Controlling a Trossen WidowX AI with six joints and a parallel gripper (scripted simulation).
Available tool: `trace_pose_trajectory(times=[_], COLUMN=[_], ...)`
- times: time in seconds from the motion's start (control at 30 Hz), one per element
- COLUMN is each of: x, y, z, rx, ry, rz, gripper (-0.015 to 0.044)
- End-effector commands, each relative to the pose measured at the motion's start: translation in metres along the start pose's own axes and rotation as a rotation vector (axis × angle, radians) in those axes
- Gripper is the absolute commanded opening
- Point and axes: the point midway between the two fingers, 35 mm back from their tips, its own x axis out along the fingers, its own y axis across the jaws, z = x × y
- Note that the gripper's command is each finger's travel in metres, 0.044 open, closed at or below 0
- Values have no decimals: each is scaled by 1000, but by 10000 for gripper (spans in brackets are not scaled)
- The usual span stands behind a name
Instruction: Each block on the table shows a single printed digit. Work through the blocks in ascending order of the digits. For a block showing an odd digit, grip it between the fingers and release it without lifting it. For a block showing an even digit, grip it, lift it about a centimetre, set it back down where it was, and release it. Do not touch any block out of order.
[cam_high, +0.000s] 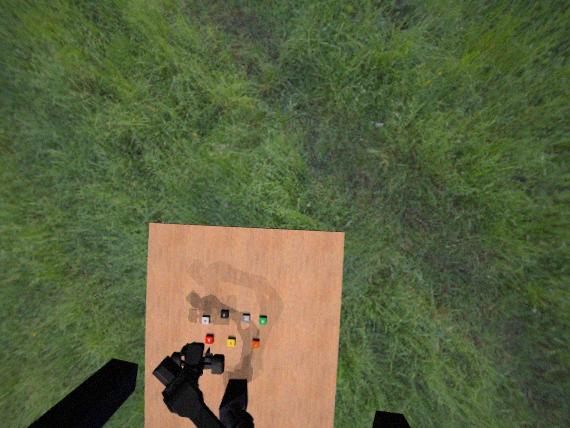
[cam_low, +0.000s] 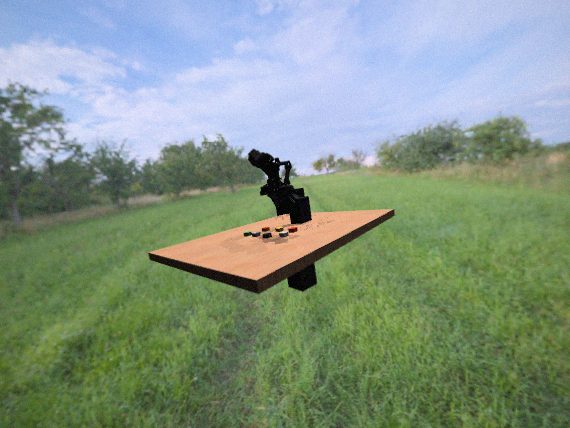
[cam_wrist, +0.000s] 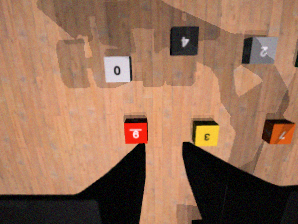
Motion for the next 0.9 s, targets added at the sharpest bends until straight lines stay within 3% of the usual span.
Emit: trace_pose_trajectory(times=[0.0, 0.17, 0.23, 0.37, 0.53, 0.87], x=[9, 9, 22, 87, 90, 102], y=[30, 30, 30, 27, 26, 26], z=[-34, -34, -33, -35, -35, -35], rx=[6, 6, 7, 7, 7, 4], ry=[14, 14, 13, 12, 13, 14], rz=[-27, -27, -26, -30, -31, -30], gripper=[120, 120, 172, 278, 400, 400])
